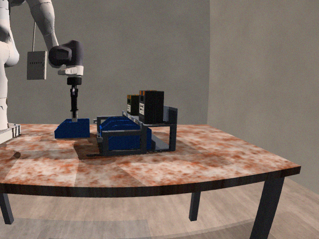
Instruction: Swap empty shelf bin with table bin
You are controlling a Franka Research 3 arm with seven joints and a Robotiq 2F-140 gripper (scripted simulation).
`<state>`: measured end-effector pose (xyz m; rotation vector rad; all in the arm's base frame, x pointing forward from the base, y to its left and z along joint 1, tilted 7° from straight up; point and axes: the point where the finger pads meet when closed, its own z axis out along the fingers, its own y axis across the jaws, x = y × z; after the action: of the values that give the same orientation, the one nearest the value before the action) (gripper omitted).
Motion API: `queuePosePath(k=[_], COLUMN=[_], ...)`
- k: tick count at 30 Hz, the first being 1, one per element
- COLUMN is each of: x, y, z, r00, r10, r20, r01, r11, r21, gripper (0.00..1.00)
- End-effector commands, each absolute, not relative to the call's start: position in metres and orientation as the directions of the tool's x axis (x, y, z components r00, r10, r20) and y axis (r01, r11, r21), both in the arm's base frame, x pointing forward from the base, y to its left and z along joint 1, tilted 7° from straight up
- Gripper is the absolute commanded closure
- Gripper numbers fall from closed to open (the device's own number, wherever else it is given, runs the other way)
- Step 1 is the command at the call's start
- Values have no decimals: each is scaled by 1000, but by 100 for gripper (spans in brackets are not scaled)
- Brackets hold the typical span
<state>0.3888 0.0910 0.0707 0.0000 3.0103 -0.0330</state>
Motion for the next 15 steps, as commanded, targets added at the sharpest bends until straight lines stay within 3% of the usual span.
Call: queuePosePath(k=[1, 15], x=[387, 386], y=[91, 91], z=[72, 84], r00=[-992, -992], r10=[-1, -1], r20=[-127, -127], r01=[1, 1], r11=[1000, 1000], r21=[-21, -21], gripper=[85, 85])
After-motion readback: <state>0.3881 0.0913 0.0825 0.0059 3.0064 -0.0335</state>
